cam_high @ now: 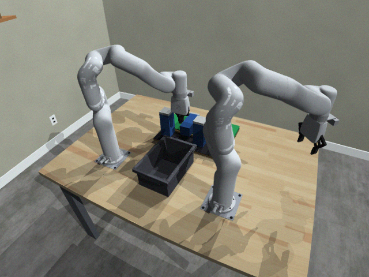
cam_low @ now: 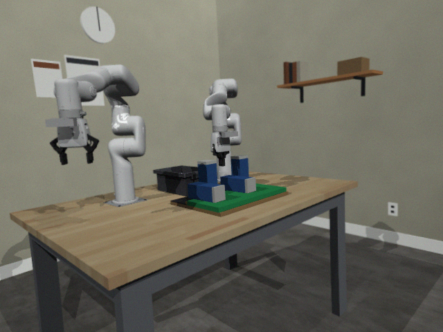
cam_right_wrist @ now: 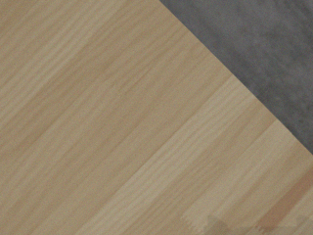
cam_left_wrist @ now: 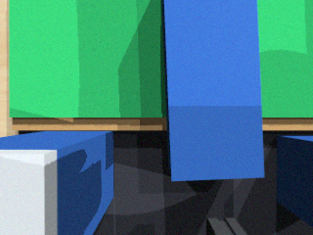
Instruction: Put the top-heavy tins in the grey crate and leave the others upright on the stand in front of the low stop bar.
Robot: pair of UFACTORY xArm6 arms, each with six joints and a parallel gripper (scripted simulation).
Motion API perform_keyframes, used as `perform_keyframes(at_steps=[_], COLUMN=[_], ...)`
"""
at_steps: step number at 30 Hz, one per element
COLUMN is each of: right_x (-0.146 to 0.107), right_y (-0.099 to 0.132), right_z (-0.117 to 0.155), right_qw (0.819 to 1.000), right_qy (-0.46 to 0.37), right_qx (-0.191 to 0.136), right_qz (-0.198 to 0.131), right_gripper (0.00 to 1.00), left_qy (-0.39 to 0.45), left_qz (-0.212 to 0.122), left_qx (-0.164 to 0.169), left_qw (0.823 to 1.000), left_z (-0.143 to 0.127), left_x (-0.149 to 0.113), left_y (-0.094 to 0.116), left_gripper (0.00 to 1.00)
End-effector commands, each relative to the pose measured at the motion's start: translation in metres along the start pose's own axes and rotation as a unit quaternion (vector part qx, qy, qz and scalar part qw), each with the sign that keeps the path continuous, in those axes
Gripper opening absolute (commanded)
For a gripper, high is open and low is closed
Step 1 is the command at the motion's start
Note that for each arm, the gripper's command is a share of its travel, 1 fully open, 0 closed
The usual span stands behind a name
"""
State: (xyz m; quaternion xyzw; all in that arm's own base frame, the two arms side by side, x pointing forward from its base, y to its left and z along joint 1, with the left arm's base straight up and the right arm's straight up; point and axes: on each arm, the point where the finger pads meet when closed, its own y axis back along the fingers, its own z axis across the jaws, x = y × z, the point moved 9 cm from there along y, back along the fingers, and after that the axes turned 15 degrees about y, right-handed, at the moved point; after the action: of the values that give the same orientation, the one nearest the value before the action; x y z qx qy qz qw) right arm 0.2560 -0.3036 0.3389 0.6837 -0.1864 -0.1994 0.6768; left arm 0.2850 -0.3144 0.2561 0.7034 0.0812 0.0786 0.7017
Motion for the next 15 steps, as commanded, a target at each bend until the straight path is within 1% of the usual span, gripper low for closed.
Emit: perform_keyframes(at_steps=[1, 6, 10, 15], right_x=[0.0005, 0.0005, 0.0005, 0.0005], right_y=[0.0015, 0.0015, 0.0015, 0.0015], right_z=[0.0002, 0.0002, 0.0002, 0.0002], right_qw=[1.0, 1.0, 1.0, 1.0], right_qy=[0.0, 0.0, 0.0, 0.0], right_qx=[-0.001, -0.001, -0.001, -0.001], right_qz=[0.002, 0.002, 0.002, 0.002], right_gripper=[1.0, 1.0, 1.0, 1.0], left_qy=[0.0, 0.0, 0.001, 0.001], left_qz=[0.001, 0.001, 0.001, 0.001], left_qx=[-0.002, -0.002, -0.002, -0.002], left_qw=[1.0, 1.0, 1.0, 1.0], left_z=[0.0007, 0.0007, -0.0008, -0.0008], left_x=[0.0, 0.0, -0.0077, -0.0077], left_y=[0.0018, 0.0018, 0.0018, 0.0018], left_gripper=[0.0, 0.0, 0.0, 0.0])
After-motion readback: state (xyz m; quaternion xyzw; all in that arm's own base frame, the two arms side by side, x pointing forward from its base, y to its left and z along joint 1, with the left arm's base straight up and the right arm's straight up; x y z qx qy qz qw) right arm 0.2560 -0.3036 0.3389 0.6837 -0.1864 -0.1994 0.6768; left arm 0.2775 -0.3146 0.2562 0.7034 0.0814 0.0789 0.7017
